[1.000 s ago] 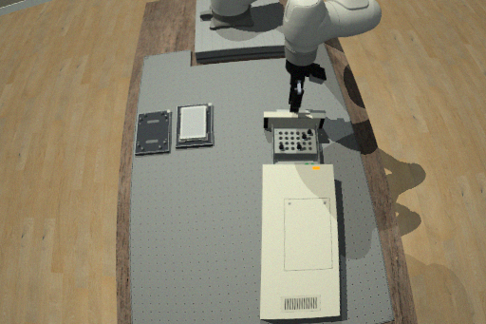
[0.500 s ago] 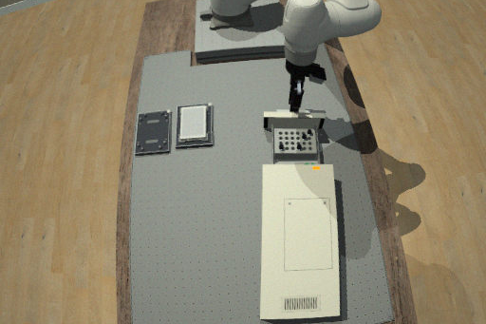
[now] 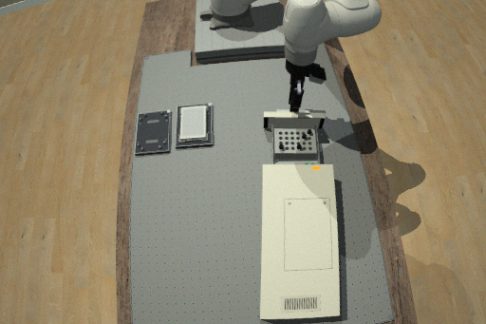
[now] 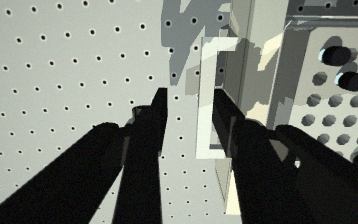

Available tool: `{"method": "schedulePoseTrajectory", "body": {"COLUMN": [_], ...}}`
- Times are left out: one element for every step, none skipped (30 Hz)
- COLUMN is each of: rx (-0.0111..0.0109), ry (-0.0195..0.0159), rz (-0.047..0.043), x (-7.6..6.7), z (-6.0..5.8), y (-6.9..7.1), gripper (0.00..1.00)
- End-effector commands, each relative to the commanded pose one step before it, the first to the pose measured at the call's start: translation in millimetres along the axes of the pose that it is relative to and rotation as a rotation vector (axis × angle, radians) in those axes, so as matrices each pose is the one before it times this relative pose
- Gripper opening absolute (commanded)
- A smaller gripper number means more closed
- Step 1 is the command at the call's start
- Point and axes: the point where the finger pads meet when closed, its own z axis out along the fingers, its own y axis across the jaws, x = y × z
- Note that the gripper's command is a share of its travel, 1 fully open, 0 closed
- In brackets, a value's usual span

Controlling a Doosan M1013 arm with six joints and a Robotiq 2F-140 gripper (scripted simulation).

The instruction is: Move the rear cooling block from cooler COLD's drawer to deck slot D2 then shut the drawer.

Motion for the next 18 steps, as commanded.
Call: {"method": "schedulePoseTrajectory", "body": {"rx": [0.00336, 0.00000, 0.00000, 0.00000, 0.00000, 0.00000, 0.00000, -0.00177, -0.00114, -0.00017, -0.00006, -0.00005, 0.00000, 0.00000, 0.00107, -0.00050, -0.00031, -0.00009], "ry": [0.00240, 0.00000, 0.00000, 0.00000, 0.00000, 0.00000, 0.00000, 0.00070, 0.00046, 0.00007, 0.00003, 0.00003, 0.00000, 0.00000, -0.00042, 0.00021, 0.00013, 0.00004], "rz": [0.00810, 0.00000, 0.00000, 0.00000, 0.00000, 0.00000, 0.00000, -0.00017, -0.00072, -0.00045, 0.00001, 0.00001, 0.00000, 0.00000, 0.00083, -0.00034, -0.00041, -0.00005], "x": [0.61, 0.00, 0.00, 0.00, 0.00, 0.00, 0.00, 0.44, 0.46, 0.23, 0.00, 0.00, 0.00, 0.00, -0.54, 0.22, 0.23, 0.03], "z": [0.85, 0.00, 0.00, 0.00, 0.00, 0.00, 0.00, -0.62, -0.23, 0.01, 0.00, 0.00, 0.00, 0.00, 0.00, 0.00, 0.00, 0.00], "y": [-4.05, 0.00, 0.00, 0.00, 0.00, 0.00, 0.00, -1.35, -1.19, -1.37, -1.30, -1.31, 0.00, 0.00, -1.52, -1.24, -1.32, -1.31], "gripper": [0.34, 0.34, 0.34, 0.34, 0.34, 0.34, 0.34, 0.34, 0.34, 0.34, 0.34, 0.34, 0.34, 0.34, 0.34, 0.34, 0.34, 0.34]}}
